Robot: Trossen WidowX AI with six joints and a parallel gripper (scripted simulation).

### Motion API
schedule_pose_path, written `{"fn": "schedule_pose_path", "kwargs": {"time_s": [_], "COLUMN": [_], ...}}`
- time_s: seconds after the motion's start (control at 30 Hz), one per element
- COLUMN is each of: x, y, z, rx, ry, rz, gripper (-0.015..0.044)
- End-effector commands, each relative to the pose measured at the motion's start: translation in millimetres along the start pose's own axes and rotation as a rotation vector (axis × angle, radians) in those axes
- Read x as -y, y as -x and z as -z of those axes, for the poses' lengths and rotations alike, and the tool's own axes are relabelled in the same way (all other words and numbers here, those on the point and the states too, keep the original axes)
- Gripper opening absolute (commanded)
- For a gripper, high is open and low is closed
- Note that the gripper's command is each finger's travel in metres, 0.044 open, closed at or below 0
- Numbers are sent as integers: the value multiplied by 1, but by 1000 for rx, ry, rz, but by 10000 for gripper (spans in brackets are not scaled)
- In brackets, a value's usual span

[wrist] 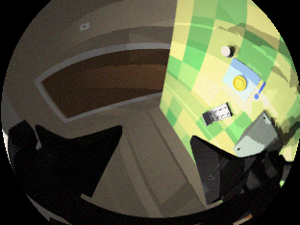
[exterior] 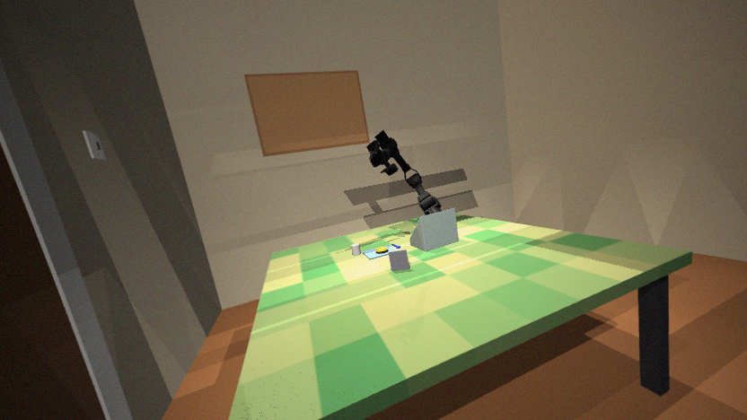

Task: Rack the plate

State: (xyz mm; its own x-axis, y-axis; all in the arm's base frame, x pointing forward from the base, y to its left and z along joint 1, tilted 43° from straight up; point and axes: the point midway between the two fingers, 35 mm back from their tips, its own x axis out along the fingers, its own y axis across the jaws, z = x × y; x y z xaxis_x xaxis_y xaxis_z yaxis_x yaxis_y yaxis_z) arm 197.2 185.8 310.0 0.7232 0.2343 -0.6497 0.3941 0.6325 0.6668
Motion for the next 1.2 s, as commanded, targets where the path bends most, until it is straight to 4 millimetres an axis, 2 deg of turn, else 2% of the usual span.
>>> {"fn": "schedule_pose_path", "kwargs": {"time_s": [0.0,0.3,0.6,0.9,1.17], "x": [9,37,78,122,168], "y": [-27,-77,-119,-146,-165], "z": [-7,-28,-54,-75,-89], "rx": [57,134,147,112,8], "ry": [102,318,514,606,734], "rz": [83,278,498,686,852], "gripper": [400,400,400,400,400]}}
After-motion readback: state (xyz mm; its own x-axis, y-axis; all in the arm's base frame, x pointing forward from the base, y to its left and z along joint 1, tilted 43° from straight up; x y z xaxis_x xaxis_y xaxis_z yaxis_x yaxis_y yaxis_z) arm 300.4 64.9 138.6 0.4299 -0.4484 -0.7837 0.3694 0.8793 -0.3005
